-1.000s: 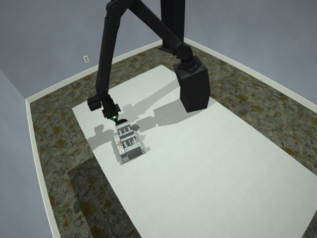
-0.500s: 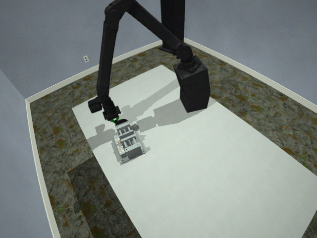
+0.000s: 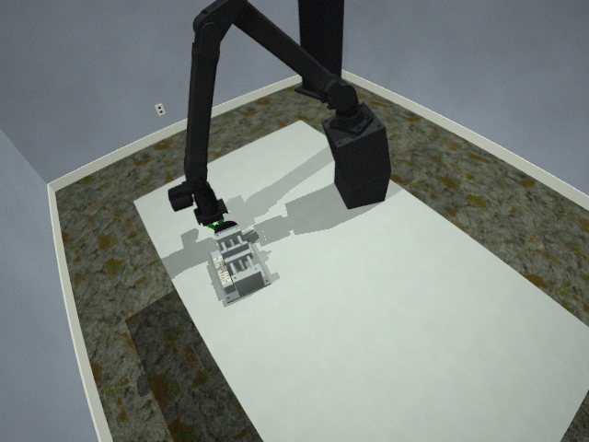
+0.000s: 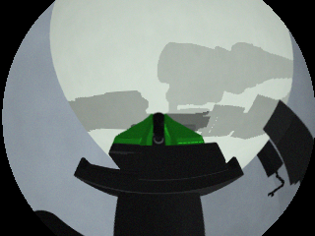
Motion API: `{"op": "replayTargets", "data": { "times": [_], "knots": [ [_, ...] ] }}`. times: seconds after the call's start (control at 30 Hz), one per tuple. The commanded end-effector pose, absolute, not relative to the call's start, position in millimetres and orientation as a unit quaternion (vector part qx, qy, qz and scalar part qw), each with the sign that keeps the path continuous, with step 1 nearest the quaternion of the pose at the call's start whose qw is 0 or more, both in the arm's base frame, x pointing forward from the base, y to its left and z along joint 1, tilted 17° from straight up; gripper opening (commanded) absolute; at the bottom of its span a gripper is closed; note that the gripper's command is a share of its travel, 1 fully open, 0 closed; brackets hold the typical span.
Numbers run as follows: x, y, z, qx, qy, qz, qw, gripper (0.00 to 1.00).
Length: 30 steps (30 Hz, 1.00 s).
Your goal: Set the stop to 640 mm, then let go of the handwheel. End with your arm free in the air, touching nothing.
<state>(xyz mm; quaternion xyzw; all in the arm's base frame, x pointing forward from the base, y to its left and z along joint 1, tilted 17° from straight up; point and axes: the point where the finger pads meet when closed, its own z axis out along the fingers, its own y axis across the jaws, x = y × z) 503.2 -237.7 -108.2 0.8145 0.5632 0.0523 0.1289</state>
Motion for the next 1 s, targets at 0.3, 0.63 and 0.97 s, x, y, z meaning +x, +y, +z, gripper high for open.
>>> {"op": "replayTargets", "data": {
  "times": [0.3,0.63,0.97],
  "knots": [
    [505.0,-248.1,-123.7,0.816,0.557,0.059,0.142,0.06],
    [490.5,-242.0,-133.6,0.816,0.559,0.054,0.135,0.06],
    [488.0,-241.1,-137.0,0.816,0.559,0.054,0.135,0.06]
  ]
}}
